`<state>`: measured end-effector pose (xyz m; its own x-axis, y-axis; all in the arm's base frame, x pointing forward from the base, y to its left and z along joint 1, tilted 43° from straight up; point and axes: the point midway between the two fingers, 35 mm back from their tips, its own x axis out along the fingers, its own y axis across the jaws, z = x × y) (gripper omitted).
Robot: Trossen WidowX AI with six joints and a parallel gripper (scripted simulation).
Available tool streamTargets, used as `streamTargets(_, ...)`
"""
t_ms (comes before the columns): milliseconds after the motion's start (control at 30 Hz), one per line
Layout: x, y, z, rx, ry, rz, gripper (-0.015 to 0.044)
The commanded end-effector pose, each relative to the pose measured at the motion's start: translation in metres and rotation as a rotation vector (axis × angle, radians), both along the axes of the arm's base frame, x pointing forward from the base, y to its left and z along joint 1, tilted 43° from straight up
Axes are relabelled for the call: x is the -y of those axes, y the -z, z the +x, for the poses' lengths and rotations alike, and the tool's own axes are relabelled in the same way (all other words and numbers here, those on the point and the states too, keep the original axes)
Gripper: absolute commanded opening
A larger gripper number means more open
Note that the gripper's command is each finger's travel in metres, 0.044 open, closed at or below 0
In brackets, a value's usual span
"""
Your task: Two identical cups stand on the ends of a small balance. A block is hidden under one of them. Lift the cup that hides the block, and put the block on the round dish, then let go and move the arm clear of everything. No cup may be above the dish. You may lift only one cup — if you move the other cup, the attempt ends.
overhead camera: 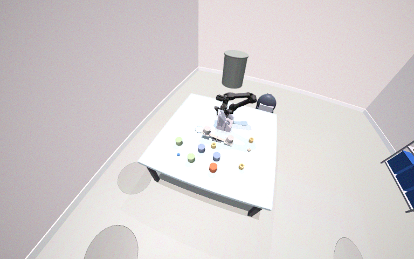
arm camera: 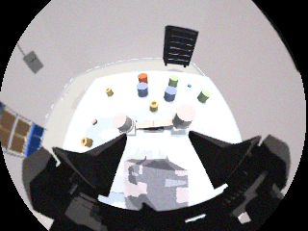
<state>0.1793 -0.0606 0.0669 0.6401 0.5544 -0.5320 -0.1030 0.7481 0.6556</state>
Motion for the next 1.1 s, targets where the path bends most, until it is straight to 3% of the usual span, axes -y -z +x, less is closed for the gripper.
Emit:
streamTargets(0,-0.002,0.0,0.001,-0.01,0.007,0.027,0.044)
streamTargets(1067,-0.077,-0.011,0.07,-0.903,0.22,0.423,0.044)
